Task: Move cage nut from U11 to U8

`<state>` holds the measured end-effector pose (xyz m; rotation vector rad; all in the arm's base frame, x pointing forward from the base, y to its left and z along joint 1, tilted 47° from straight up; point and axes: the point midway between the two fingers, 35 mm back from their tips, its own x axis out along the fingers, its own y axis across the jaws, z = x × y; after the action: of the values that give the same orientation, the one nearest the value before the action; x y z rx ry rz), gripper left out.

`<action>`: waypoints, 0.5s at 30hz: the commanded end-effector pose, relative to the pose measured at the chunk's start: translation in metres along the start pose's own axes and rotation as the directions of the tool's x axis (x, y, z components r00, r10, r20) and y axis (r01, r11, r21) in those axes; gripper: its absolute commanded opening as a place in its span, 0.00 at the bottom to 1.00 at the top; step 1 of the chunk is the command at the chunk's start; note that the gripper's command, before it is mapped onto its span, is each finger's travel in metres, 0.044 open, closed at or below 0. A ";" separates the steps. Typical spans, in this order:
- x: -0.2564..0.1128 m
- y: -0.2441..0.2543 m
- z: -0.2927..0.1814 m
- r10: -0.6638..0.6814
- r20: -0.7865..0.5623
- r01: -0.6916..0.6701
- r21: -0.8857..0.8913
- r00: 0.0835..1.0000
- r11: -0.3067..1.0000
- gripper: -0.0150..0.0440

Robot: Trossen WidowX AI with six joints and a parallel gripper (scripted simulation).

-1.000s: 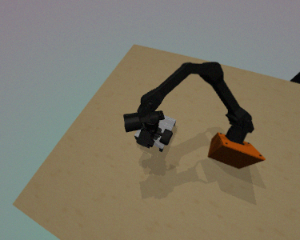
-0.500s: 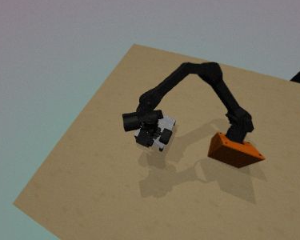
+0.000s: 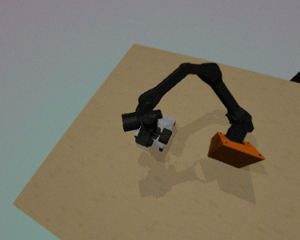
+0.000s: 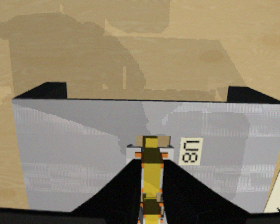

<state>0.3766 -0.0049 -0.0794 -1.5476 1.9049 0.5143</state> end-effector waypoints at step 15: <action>0.001 -0.002 0.001 0.016 0.001 -0.016 0.002 1.000 1.000 0.30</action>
<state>0.3787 -0.0054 -0.0794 -1.5386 1.9133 0.5180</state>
